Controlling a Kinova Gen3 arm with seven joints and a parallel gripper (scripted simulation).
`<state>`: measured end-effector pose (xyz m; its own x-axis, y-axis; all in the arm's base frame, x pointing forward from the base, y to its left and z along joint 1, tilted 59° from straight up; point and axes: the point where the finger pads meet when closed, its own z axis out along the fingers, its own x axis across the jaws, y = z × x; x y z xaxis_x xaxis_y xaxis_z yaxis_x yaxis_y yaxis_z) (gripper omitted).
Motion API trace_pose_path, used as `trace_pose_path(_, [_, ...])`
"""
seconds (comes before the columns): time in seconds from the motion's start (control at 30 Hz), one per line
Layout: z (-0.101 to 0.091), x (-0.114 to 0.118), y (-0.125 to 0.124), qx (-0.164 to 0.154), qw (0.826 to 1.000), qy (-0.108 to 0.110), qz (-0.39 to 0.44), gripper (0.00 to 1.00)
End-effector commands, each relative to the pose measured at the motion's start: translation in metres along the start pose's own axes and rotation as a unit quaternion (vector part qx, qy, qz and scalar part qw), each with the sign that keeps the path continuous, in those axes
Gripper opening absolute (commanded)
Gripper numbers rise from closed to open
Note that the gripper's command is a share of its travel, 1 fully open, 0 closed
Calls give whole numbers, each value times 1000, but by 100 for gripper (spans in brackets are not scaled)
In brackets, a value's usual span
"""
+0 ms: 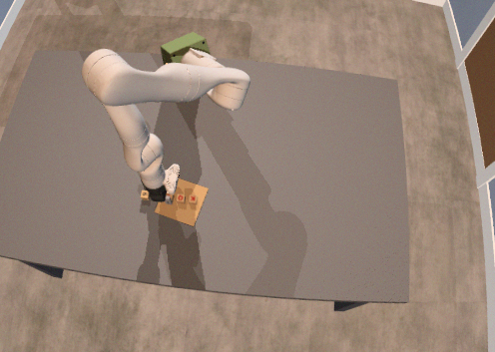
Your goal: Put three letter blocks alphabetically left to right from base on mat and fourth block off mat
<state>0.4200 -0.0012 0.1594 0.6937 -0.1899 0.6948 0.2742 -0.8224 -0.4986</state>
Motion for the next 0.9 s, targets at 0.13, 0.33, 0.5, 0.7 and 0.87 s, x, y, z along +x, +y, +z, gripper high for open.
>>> trace_pose_path(0.13, [0, 0, 0, 0, 1000, 1, 2, 49])
trace_pose_path(0.33, [0, 0, 0, 0, 1000, 1, 2, 49])
trace_pose_path(0.5, [0, 0, 0, 0, 1000, 1, 2, 49])
trace_pose_path(0.7, [0, 0, 0, 0, 1000, 1, 2, 49])
trace_pose_path(0.87, [0, 0, 0, 0, 1000, 1, 2, 61])
